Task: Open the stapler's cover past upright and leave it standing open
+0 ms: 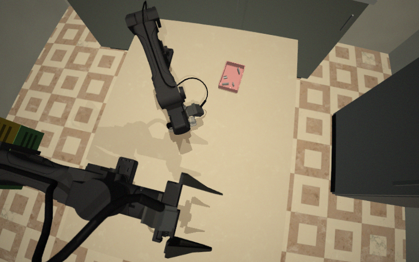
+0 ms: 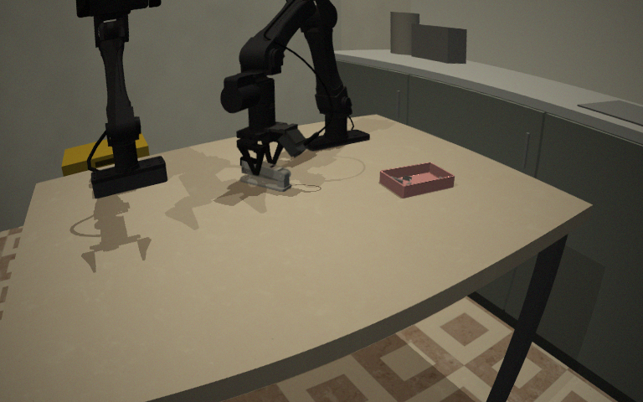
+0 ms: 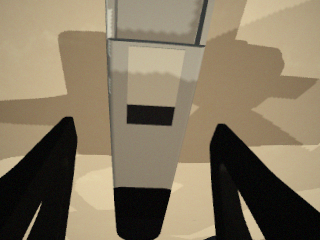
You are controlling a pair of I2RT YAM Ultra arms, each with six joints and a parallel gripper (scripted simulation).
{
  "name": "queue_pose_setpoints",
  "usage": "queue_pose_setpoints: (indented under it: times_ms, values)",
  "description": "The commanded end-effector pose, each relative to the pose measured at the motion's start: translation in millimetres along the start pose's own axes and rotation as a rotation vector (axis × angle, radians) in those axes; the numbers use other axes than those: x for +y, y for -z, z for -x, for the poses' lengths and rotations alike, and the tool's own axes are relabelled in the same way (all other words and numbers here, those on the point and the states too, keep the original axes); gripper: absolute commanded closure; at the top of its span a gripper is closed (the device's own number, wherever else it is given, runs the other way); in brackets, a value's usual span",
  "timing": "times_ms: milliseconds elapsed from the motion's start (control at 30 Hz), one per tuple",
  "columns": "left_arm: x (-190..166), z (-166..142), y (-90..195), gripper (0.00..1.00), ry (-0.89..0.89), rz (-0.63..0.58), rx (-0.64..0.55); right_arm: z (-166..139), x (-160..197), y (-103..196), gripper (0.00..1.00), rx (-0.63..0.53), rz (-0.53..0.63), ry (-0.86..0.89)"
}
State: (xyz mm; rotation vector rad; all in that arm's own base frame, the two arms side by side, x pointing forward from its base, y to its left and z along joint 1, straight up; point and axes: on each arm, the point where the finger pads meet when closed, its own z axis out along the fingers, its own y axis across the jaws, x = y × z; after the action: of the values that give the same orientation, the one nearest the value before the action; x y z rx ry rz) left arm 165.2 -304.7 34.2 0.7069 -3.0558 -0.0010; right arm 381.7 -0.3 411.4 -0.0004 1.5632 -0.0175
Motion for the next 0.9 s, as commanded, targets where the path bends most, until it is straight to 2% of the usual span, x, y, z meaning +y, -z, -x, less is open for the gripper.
queue_pose_setpoints:
  times_ms: [0, 400, 433, 500, 567, 600, 767, 867]
  values:
    - [2, 0, 10, 0.41, -0.005, -0.025, -0.018, 0, 1, 1, 0.00, -0.003, 0.011, -0.011]
    - [-2, 3, 40, 0.41, 0.000, -0.061, -0.020, 0, 1, 1, 0.00, -0.003, 0.011, -0.011]
    - [-2, 5, 41, 0.29, 0.004, -0.061, -0.020, 0, 1, 1, 0.00, -0.003, 0.011, -0.011]
    - [-2, 5, 41, 0.29, 0.004, -0.061, -0.020, 0, 1, 1, 0.00, -0.003, 0.011, -0.011]
    - [-2, 7, 48, 0.07, 0.001, -0.061, -0.021, 0, 1, 1, 0.00, -0.003, 0.011, -0.011]
    - [-2, 7, 54, 0.00, 0.002, -0.061, -0.021, 0, 1, 1, 0.00, -0.003, 0.011, -0.011]
    - [-1, 4, 83, 0.00, 0.002, -0.061, -0.020, 0, 1, 1, 0.00, -0.003, 0.011, -0.011]
    - [-1, 2, 70, 0.00, 0.003, -0.017, -0.018, 0, 1, 1, 0.00, -0.003, 0.011, -0.011]
